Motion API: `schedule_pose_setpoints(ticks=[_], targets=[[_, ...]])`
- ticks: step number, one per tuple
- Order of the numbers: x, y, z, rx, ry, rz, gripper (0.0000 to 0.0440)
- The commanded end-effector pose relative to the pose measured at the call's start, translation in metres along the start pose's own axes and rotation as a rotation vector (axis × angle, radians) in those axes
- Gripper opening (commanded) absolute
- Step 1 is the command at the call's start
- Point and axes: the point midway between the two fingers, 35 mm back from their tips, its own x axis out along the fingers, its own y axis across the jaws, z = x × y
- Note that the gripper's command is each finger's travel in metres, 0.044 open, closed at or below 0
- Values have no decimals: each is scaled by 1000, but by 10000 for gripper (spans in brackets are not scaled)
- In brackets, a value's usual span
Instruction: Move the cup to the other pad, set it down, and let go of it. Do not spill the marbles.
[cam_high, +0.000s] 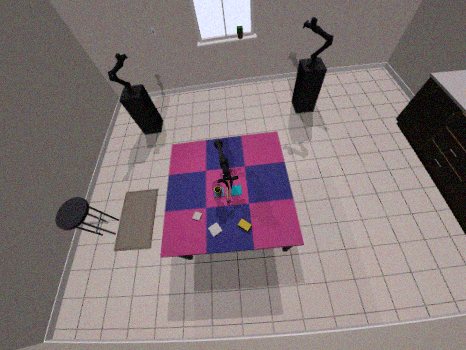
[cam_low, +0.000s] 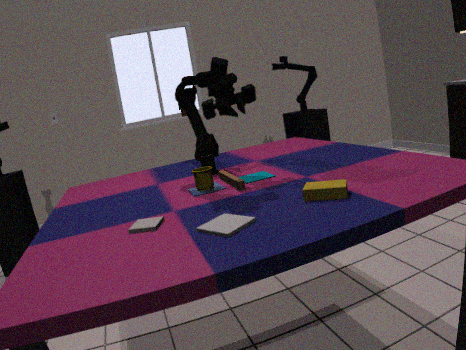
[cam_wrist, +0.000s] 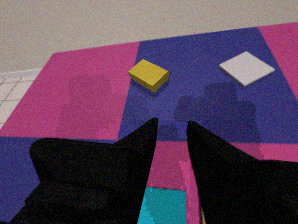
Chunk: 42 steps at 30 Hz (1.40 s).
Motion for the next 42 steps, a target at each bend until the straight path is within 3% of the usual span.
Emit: schedule_pose_setpoints(ticks=[1,10,28,42], targets=[[3,1,-7,15,72,-18,106],[5,0,-19,19,218,-57,99],[1,-12,-42,-12,501,-152,132],[-4,-31,-58,-61,719,-218,115]])
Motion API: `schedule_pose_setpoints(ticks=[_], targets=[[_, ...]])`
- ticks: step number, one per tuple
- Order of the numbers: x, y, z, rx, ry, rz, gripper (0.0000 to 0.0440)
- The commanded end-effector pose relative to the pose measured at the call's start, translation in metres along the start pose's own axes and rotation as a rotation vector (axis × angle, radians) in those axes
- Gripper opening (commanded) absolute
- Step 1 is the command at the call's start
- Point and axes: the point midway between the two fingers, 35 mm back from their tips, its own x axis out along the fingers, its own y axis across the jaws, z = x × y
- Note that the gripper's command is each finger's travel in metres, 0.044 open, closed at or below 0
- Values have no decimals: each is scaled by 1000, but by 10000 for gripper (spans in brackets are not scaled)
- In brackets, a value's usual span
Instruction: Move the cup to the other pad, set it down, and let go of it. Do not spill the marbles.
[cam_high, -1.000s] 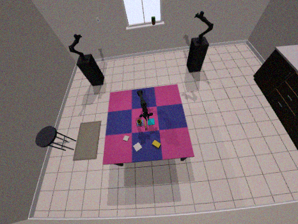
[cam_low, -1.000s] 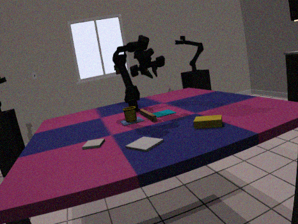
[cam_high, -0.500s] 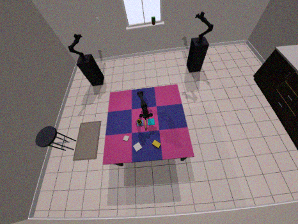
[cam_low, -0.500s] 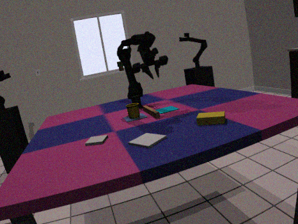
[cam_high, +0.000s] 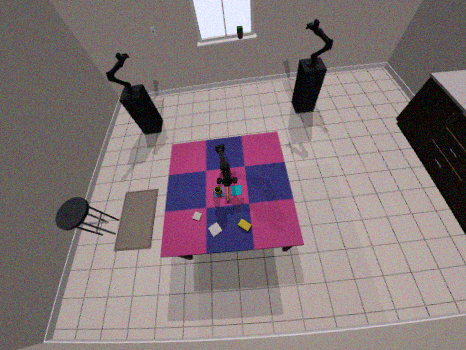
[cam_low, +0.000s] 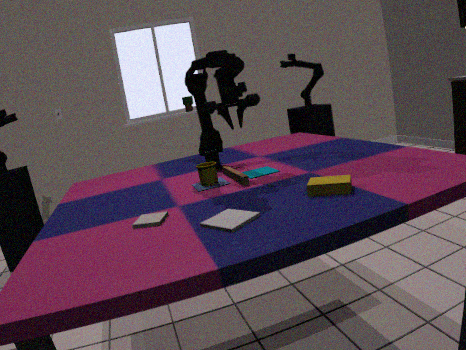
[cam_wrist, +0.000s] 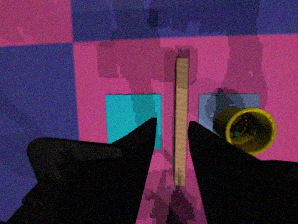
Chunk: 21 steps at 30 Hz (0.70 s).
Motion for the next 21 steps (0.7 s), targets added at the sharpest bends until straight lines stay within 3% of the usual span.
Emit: schedule_pose_setpoints(ticks=[1,21], targets=[[5,-7,-4,-21,69,-27,113],[32,-43,-25,-64,308,-102,117]])
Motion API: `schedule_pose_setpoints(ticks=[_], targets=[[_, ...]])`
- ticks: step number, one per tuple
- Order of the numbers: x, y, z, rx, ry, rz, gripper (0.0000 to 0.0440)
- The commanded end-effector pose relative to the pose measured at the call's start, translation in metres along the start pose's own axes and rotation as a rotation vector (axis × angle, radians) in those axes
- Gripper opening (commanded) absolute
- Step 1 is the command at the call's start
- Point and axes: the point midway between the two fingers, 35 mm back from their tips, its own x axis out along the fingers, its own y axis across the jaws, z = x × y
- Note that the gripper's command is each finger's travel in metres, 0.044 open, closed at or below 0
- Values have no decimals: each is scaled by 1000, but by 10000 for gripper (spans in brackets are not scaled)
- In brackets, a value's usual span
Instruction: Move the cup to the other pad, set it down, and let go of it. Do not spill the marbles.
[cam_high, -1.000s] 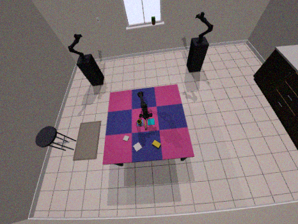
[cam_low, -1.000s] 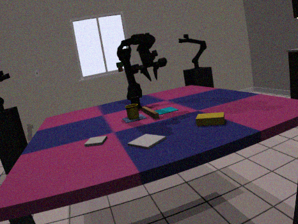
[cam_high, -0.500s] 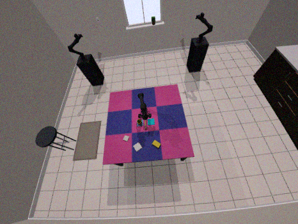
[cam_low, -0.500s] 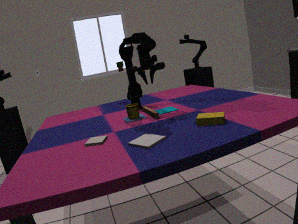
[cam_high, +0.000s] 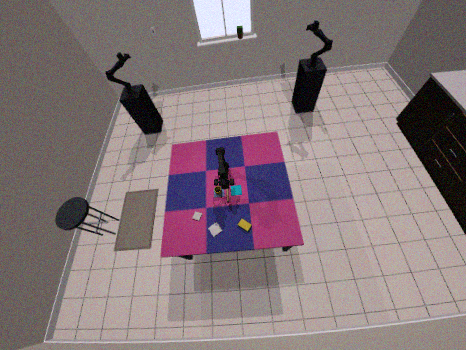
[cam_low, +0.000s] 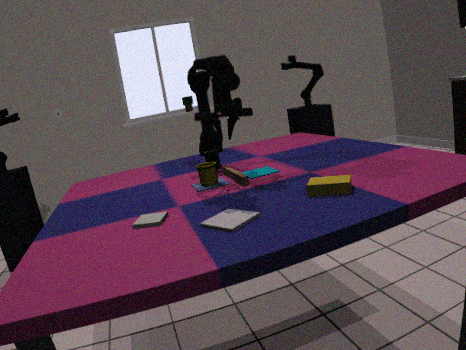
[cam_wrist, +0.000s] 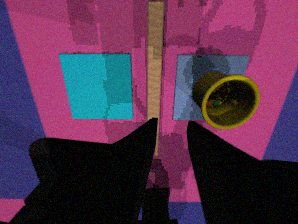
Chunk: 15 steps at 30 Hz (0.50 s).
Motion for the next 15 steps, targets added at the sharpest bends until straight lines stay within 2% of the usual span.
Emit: schedule_pose_setpoints(ticks=[1,15], targets=[[10,-7,-3,-9,45,-14,119],[43,-28,-7,-21,114,-28,153]])
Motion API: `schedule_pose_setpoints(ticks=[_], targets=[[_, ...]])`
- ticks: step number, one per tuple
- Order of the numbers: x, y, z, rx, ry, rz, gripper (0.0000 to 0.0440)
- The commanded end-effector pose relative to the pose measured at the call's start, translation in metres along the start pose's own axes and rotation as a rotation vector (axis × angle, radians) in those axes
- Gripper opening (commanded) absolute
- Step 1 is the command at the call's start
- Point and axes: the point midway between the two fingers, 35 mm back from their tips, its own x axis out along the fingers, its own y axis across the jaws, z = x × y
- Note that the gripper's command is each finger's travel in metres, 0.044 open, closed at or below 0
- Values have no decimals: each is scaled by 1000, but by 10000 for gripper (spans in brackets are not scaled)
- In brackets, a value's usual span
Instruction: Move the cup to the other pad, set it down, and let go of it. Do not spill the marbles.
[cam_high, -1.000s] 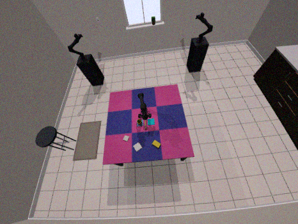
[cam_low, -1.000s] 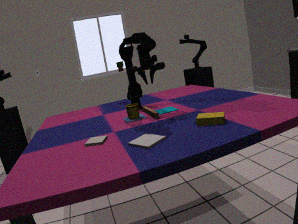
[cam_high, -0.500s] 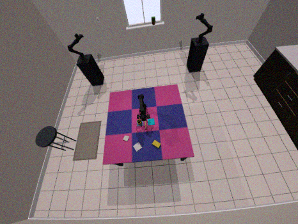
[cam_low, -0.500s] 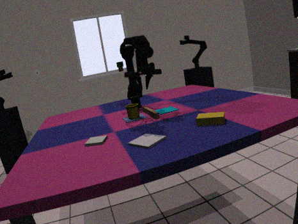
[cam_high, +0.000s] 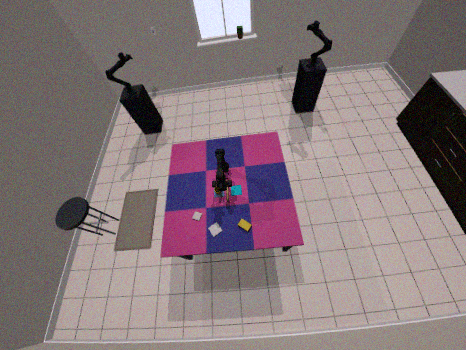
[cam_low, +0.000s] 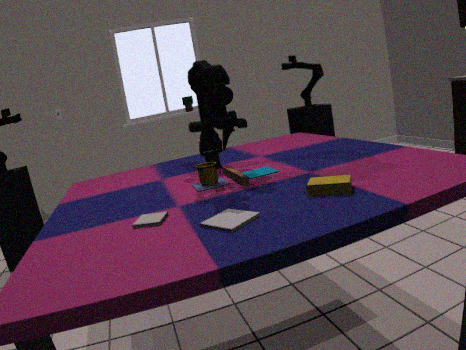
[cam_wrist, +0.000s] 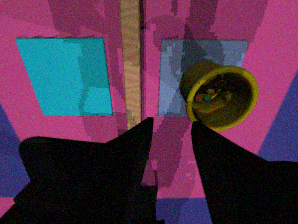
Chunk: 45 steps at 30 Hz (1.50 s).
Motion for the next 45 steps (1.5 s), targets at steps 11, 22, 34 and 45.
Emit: schedule_pose_setpoints(ticks=[11,22,34,45], targets=[[40,-17,-2,-50,62,-3,175],[75,-21,-4,-140,94,15,189],[97,-21,-7,-310,103,37,9],[79,-22,-5,-430,77,46,0]])
